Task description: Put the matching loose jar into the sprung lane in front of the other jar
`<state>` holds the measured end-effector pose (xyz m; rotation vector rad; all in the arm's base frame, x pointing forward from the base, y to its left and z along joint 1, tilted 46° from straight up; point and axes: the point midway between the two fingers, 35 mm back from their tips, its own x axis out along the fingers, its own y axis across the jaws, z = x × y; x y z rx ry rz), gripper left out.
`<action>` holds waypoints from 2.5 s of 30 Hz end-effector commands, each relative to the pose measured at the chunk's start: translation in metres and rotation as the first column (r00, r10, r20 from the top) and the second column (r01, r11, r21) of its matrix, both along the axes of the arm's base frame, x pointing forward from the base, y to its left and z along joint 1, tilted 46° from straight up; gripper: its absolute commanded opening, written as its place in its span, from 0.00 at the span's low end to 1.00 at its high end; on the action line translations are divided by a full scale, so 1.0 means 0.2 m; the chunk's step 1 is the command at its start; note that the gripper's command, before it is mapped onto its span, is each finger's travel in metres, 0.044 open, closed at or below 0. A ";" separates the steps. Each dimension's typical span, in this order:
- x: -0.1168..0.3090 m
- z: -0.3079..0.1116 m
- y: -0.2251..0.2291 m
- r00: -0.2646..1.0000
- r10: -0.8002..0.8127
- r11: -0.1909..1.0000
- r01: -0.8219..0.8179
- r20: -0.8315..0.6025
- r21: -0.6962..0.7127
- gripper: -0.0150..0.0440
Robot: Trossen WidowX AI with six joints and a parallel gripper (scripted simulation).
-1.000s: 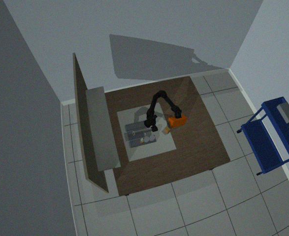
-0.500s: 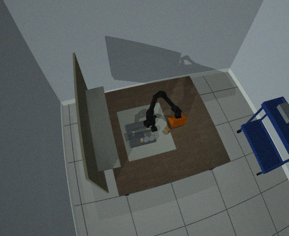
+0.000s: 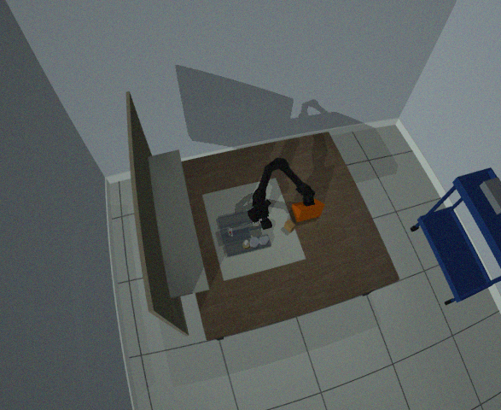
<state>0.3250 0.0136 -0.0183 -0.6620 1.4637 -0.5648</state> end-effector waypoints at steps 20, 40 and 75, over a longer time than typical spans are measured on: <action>0.09 0.03 0.02 1.000 0.008 1.000 -0.008 0.030 0.000 0.25; 0.12 0.04 0.02 0.999 0.008 1.000 -0.008 0.031 0.000 0.25; 0.12 0.03 0.01 0.999 0.008 1.000 -0.008 0.031 0.000 0.25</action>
